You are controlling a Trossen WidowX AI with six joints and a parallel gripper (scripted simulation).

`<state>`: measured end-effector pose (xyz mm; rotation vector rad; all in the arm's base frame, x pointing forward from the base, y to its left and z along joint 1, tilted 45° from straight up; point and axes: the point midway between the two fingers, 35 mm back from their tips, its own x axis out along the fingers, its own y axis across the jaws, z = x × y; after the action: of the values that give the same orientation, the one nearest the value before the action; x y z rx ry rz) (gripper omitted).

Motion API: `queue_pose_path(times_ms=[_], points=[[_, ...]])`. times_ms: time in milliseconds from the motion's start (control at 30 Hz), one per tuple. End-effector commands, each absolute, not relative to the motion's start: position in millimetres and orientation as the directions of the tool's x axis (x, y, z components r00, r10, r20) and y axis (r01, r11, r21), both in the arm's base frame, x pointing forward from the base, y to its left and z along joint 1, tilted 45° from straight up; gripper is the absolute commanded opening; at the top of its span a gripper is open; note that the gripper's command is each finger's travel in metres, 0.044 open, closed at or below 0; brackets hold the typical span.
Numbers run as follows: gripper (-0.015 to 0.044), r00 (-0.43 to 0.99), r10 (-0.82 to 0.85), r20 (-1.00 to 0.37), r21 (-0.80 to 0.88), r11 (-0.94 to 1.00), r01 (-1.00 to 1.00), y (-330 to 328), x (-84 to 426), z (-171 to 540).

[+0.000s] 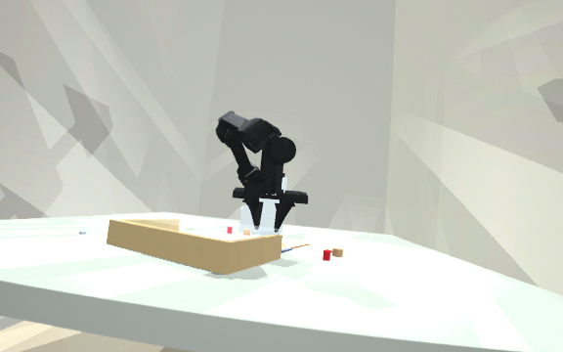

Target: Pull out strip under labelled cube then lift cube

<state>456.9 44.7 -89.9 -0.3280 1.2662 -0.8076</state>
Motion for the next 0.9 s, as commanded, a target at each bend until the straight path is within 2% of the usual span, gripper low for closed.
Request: queue_pose_path(times_ms=[0, 767, 867], points=[[0.025, 0.071, -0.699, -0.711, -0.639, 0.685, 0.349, 38, 456, -96], [0.025, 0.071, -0.701, -0.709, -0.641, 0.684, 0.349, 15, 458, -118], [0.0171, 0.073, -0.698, -0.712, -0.635, 0.686, 0.355, 17, 459, -116]])
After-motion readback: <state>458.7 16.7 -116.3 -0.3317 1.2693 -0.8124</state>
